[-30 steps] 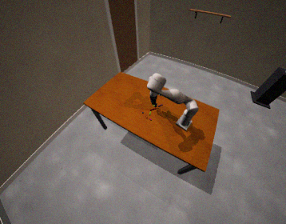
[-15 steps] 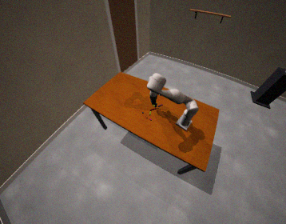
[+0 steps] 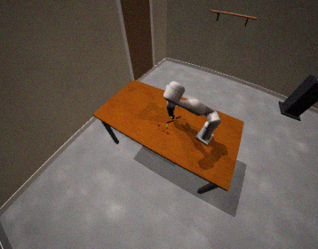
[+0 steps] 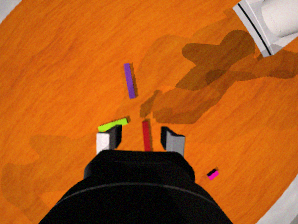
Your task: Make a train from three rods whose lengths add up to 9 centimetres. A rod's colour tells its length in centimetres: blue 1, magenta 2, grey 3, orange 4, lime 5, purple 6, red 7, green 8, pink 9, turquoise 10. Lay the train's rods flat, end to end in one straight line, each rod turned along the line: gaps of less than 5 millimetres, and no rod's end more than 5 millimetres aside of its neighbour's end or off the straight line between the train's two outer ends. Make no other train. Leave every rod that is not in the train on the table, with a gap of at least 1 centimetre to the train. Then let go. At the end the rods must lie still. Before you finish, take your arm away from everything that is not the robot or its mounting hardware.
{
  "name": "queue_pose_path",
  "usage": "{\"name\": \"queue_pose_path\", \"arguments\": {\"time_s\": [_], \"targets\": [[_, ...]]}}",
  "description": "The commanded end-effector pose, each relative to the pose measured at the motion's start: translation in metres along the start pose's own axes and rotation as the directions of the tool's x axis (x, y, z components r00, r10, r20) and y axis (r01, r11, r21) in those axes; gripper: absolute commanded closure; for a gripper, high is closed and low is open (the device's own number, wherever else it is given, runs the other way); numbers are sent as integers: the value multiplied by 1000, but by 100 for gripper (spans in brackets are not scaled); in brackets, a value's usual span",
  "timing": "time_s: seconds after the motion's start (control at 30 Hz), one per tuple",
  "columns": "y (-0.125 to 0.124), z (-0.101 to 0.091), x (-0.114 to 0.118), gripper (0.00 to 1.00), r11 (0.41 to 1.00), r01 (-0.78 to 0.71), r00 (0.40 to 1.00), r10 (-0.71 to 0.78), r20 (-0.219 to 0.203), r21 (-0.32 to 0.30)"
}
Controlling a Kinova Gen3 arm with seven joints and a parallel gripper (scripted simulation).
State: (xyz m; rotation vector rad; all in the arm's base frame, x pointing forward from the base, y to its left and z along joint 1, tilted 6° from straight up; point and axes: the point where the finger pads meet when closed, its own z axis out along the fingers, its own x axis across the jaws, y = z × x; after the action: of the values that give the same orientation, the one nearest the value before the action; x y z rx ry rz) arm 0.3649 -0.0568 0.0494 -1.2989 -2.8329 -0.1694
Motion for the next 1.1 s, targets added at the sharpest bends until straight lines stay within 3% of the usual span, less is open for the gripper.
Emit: {"name": "queue_pose_path", "arguments": {"time_s": [0.0, 0.6, 0.83, 1.07], "targets": [[0, 0, 0, 0, 1000, 0, 1000, 0, 1, -1], [4, -1, 0, 0, 1000, -19, 1000, 19, 1, -1], [20, -1, 0, 0, 996, -94, 996, 94, 0, 0], [63, -3, 5, 0, 962, -274, 962, 274, -1, 2]]}}
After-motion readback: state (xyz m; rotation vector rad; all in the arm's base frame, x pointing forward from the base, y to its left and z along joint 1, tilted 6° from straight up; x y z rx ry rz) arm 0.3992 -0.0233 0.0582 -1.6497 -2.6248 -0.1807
